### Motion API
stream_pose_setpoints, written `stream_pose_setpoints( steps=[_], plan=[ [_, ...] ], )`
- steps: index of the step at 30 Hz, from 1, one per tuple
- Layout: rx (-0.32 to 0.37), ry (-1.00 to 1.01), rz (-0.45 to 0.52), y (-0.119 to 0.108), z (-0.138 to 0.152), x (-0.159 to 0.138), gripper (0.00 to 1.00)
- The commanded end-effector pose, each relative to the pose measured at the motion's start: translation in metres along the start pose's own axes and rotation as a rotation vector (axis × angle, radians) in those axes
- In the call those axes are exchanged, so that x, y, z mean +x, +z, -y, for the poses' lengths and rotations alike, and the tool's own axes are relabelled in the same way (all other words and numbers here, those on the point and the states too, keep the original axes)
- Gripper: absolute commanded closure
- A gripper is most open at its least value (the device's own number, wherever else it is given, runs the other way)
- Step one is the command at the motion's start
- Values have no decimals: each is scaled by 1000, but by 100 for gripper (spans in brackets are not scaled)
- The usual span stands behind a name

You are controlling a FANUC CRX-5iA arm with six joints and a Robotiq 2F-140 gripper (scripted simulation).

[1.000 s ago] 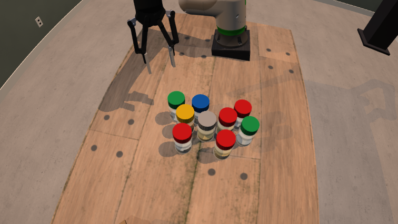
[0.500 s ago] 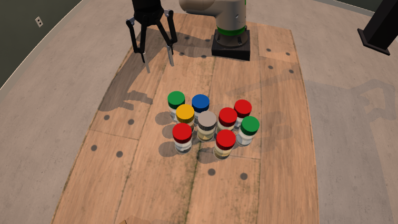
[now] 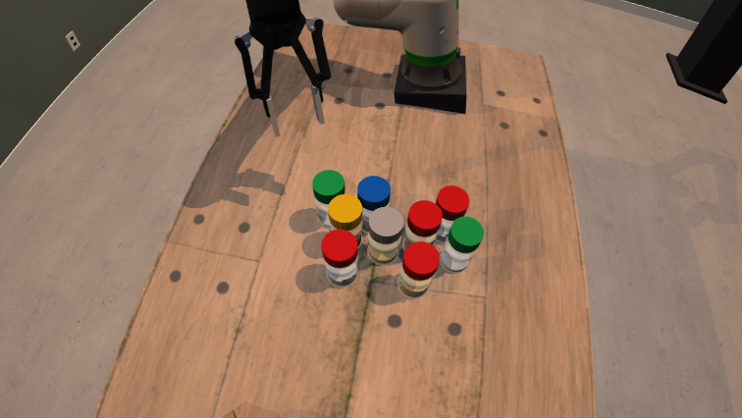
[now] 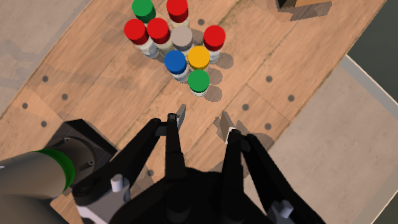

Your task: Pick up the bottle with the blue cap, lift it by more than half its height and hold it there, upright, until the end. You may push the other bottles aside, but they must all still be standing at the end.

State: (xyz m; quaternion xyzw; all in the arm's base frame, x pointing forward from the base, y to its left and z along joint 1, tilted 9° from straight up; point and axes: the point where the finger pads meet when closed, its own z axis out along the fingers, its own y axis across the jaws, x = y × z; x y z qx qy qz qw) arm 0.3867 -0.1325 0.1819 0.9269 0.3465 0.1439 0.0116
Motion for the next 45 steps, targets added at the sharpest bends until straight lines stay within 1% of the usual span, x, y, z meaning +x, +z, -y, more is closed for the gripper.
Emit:
stream_pose_setpoints(
  steps=[1,26,36,43,45],
  plan=[
    [-1,0,-1,-1,0,0,49],
    [-1,0,-1,-1,0,0,49],
    [10,244,22,-2,6,10,49],
    [10,244,22,-2,6,10,49],
    [13,286,24,-2,7,11,49]
  ],
)
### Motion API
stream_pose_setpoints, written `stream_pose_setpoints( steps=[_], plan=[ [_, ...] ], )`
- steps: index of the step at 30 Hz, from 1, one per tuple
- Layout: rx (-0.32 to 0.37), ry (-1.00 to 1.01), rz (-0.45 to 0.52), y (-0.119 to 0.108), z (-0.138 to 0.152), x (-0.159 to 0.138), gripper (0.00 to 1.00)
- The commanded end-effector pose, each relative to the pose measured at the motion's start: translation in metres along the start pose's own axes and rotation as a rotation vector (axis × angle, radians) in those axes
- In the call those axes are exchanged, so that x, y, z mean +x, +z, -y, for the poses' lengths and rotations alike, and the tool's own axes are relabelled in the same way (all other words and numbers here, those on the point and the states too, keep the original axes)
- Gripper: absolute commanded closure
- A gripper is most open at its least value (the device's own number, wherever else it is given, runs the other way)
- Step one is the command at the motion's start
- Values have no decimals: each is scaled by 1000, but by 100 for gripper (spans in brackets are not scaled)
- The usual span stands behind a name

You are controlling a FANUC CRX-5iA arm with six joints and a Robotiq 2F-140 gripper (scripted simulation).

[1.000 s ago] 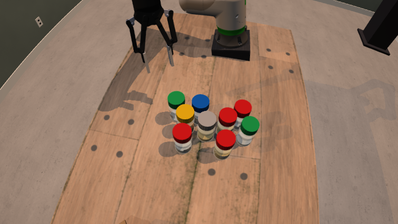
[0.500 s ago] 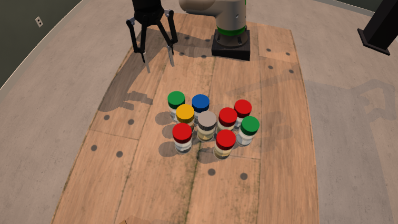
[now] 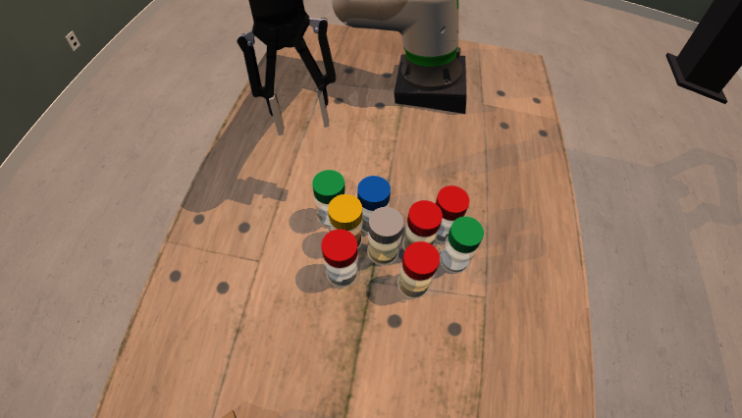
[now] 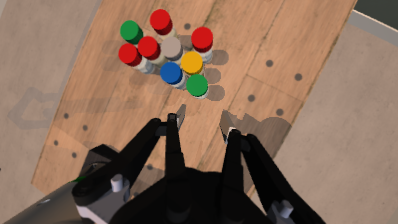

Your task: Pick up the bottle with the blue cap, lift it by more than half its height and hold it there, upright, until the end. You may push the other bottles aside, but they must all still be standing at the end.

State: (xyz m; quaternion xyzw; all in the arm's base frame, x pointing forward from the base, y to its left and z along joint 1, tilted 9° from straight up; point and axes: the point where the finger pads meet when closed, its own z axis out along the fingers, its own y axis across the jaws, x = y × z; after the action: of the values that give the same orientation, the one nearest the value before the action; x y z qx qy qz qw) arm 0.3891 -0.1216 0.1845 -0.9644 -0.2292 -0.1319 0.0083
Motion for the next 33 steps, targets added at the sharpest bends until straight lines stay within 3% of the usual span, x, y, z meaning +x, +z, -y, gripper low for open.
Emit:
stream_pose_setpoints(
  steps=[1,8,16,25,33],
  plan=[
    [1,61,5,-1,2,2,49],
    [2,239,24,-2,8,7,49],
    [5,255,24,-2,8,8,49],
    [-1,484,48,-3,16,14,49],
    [1,499,49,-3,17,15,49]
  ],
)
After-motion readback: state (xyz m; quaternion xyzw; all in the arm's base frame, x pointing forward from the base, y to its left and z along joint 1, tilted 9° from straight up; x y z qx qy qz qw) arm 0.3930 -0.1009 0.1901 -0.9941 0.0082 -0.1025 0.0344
